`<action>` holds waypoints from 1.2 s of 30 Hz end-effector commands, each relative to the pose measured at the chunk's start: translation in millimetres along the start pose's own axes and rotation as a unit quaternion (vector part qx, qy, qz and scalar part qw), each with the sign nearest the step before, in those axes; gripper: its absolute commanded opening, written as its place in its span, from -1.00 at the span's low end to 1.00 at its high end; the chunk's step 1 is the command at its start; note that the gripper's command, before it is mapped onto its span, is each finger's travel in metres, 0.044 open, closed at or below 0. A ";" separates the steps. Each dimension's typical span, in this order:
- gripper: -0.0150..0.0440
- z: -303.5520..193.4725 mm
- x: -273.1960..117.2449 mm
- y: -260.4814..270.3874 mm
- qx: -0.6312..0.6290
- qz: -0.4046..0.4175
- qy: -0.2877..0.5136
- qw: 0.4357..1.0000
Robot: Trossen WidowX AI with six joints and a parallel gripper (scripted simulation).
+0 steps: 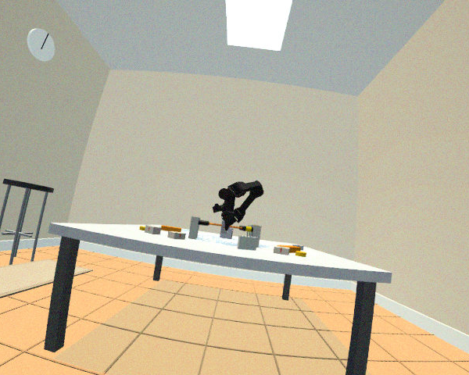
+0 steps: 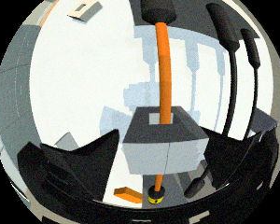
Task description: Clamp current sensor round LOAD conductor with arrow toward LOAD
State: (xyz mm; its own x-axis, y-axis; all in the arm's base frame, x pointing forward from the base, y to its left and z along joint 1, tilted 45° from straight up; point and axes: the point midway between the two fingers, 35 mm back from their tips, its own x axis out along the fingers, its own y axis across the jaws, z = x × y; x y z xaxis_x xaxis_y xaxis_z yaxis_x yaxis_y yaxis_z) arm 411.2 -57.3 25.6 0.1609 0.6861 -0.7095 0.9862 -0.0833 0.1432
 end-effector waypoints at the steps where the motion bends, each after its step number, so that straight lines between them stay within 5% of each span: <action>1: 1.00 -0.2 -0.2 0.1 0.000 0.000 0.000 1.000; 6: 1.00 0.0 -3.0 -0.4 0.000 0.003 0.000 1.000; 13: 1.00 3.4 -94.0 -28.1 -0.004 0.125 -0.003 0.992; 36: 1.00 3.4 -96.3 -29.2 -0.004 0.128 -0.003 0.992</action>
State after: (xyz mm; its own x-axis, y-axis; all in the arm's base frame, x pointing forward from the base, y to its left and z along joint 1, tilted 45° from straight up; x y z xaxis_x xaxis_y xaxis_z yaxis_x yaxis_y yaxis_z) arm 366.9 -123.2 87.2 0.4037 0.6382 -0.6555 0.9141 -0.2508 0.3188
